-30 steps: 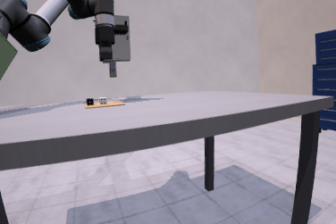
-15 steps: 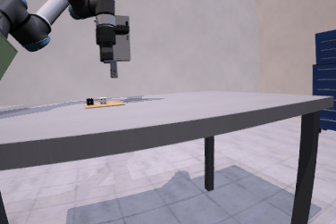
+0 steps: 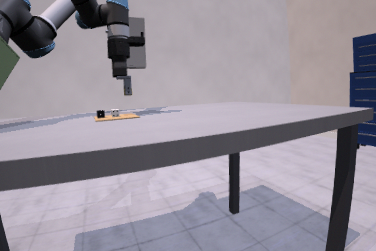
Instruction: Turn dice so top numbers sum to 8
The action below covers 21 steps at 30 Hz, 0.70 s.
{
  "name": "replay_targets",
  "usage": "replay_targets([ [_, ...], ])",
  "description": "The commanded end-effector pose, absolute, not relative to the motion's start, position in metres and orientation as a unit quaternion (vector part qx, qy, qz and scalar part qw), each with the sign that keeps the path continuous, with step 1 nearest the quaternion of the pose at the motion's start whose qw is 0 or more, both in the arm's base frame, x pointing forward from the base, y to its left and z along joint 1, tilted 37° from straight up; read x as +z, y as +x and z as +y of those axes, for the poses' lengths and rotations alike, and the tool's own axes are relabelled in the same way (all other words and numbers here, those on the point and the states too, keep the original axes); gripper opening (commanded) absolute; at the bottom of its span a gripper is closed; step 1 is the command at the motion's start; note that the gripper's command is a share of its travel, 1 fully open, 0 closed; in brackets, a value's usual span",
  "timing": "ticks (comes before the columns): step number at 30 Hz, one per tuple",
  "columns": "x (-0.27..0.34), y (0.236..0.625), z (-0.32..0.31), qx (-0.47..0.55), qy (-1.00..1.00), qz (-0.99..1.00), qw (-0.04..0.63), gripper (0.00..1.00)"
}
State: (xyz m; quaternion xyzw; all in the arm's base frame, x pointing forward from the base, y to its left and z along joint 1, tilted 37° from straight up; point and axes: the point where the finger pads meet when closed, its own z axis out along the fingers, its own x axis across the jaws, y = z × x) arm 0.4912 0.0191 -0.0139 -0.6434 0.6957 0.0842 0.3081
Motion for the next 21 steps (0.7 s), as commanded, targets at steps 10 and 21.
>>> replay_targets([
  [10, -0.052, 0.507, 0.043, 0.083, -0.643, 0.696, 0.308, 0.49],
  [21, -0.066, 0.513, 0.052, 0.083, -0.643, 0.696, 0.308, 0.49],
])
